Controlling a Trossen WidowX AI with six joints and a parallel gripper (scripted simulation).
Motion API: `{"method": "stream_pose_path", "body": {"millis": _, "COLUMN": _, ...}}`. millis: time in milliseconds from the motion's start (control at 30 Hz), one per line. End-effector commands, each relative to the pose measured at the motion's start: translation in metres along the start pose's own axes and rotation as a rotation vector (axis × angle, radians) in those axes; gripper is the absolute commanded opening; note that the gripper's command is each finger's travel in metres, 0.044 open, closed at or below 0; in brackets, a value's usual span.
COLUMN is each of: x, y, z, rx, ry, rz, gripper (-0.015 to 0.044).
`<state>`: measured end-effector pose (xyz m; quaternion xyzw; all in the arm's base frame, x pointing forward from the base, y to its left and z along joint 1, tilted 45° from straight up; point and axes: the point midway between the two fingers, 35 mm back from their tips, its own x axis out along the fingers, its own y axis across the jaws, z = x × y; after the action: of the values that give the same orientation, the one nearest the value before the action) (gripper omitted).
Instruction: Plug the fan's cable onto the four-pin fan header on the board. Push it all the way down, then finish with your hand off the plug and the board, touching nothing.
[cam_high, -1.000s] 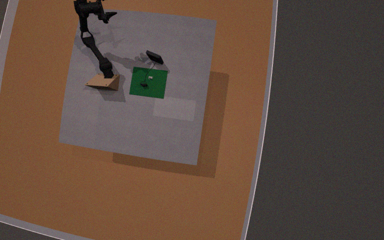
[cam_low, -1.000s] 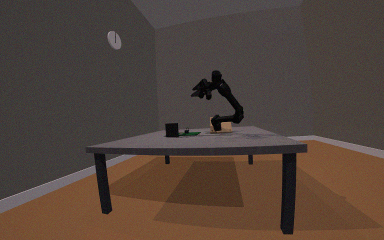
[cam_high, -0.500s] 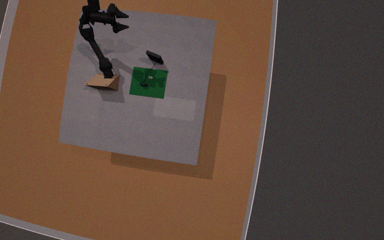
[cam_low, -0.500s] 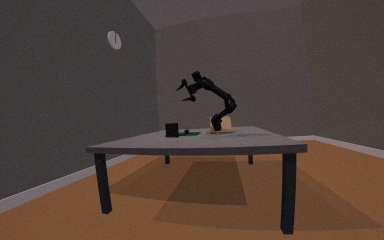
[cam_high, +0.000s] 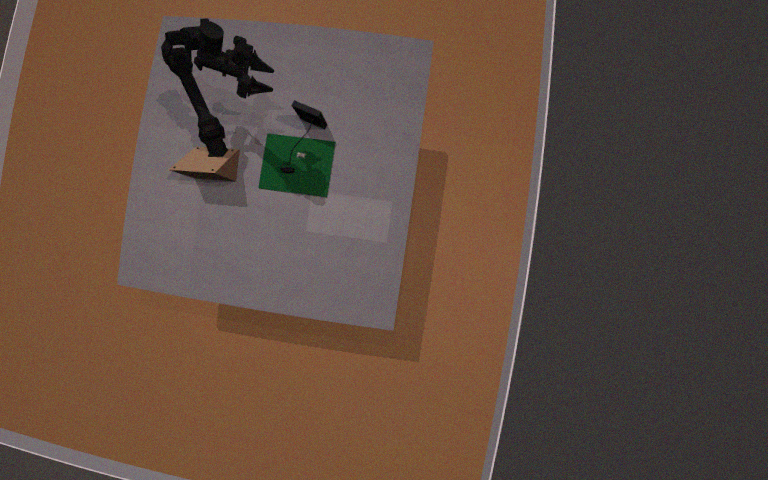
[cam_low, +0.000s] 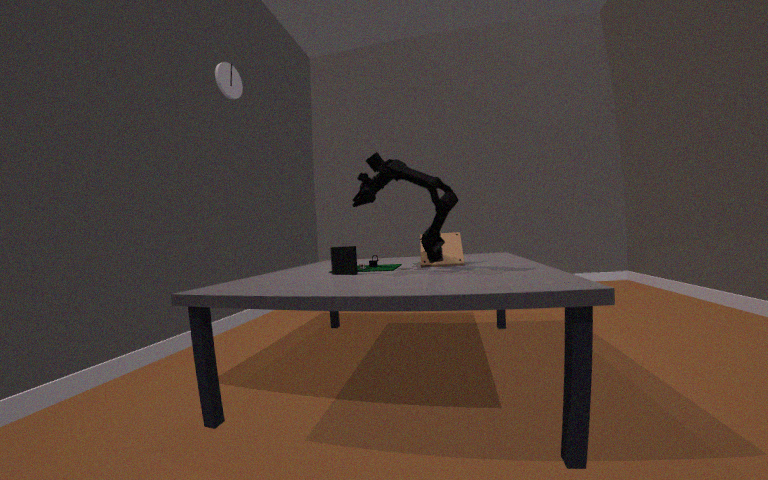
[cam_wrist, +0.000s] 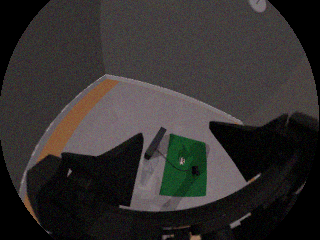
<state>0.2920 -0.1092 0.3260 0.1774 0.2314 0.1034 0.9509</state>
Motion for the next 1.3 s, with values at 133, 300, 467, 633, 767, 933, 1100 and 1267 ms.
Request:
{"method": "stream_pose_path", "body": {"millis": 133, "x": 0.046, "y": -0.069, "z": -0.060, "rx": 1.054, "ry": 0.208, "rz": -0.107, "gripper": 0.0440}}
{"method": "stream_pose_path", "body": {"millis": 300, "x": 0.060, "y": -0.089, "z": -0.088, "rx": 1.471, "ry": 0.276, "rz": -0.196, "gripper": 0.0440}}
{"method": "stream_pose_path", "body": {"millis": 467, "x": 0.072, "y": -0.107, "z": -0.117, "rx": 1.883, "ry": 0.333, "rz": -0.319, "gripper": 0.0440}}
{"method": "stream_pose_path", "body": {"millis": 633, "x": 0.081, "y": -0.120, "z": -0.149, "rx": 2.286, "ry": 0.375, "rz": -0.480, "gripper": 0.0440}}
{"method": "stream_pose_path", "body": {"millis": 767, "x": 0.087, "y": -0.129, "z": -0.174, "rx": 2.598, "ry": 0.391, "rz": -0.643, "gripper": 0.0440}}
{"method": "stream_pose_path", "body": {"millis": 933, "x": 0.093, "y": -0.136, "z": -0.207, "rx": 2.967, "ry": 0.382, "rz": -0.900, "gripper": 0.0440}}
{"method": "stream_pose_path", "body": {"millis": 1100, "x": 0.095, "y": -0.139, "z": -0.234, "rx": 3.248, "ry": 0.336, "rz": -1.173, "gripper": 0.0440}}
{"method": "stream_pose_path", "body": {"millis": 1267, "x": 0.095, "y": -0.139, "z": -0.235, "rx": 3.257, "ry": 0.334, "rz": -1.183, "gripper": 0.0440}}
